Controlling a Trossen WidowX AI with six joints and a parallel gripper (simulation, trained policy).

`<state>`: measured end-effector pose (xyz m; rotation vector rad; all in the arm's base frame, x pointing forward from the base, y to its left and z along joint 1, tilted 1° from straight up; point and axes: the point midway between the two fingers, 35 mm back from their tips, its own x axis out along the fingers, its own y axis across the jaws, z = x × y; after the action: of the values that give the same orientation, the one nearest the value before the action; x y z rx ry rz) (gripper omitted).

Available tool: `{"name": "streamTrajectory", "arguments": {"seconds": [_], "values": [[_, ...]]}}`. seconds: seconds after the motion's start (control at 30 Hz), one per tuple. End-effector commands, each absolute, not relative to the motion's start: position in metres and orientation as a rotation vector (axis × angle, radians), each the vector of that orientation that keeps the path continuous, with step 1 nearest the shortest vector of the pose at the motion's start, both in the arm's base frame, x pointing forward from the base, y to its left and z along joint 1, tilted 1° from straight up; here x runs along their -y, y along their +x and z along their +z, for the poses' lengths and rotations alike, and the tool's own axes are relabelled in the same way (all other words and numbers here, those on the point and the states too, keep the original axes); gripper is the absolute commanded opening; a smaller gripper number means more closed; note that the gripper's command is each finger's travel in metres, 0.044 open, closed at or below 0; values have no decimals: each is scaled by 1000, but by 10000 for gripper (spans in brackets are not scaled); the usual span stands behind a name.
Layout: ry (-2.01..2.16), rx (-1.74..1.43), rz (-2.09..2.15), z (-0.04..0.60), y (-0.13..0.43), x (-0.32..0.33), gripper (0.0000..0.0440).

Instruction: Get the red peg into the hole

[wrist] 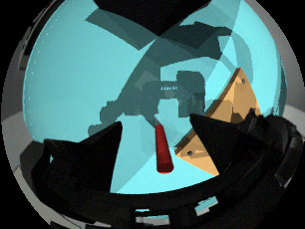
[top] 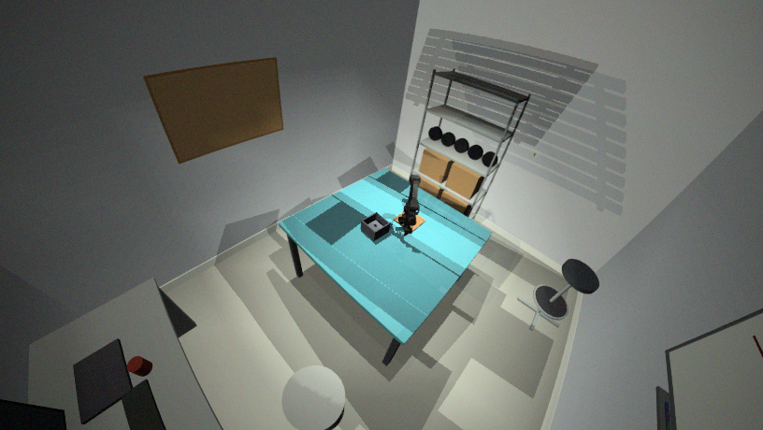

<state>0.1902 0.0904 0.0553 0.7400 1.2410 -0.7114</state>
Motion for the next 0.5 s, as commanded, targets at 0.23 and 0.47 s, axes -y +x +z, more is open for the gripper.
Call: {"name": "streamTrajectory", "arguments": {"seconds": [0.23, 0.47], "values": [[808, -1307, -744, 40, 179, -95, 172], [832, -1361, -731, 42, 178, -96, 0]]}}
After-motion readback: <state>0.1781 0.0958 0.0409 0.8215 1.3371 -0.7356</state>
